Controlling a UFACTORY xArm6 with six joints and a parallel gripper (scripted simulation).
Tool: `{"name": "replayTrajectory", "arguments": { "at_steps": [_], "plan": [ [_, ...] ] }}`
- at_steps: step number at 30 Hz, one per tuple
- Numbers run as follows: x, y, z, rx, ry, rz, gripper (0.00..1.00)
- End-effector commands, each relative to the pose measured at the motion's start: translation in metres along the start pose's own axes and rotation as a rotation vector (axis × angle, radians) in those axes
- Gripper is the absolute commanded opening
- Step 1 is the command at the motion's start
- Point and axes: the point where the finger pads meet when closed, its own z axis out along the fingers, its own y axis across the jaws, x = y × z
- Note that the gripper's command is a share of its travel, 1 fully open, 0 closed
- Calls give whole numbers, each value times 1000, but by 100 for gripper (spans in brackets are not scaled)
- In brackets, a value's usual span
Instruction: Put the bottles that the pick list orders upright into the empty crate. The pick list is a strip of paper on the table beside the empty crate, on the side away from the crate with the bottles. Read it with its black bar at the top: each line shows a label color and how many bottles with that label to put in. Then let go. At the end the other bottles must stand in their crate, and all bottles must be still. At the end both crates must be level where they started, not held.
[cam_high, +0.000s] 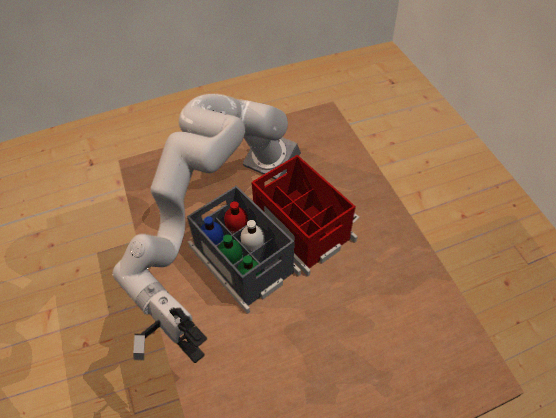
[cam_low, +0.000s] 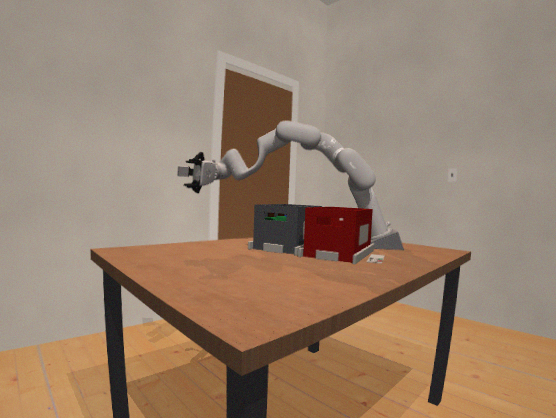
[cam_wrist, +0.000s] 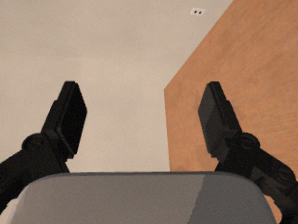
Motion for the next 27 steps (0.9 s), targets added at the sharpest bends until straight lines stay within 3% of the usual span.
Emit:
{"name": "replayTrajectory", "arguments": {
  "at_steps": [1,17,18,27],
  "plan": [
    [1,-3,0,2,1,-5,100],
    [1,-3,0,2,1,-5,100],
    [2,-8,-1,2,1,-5,65],
    [8,-52,-6,2,1,-5,65]
  ]
}}
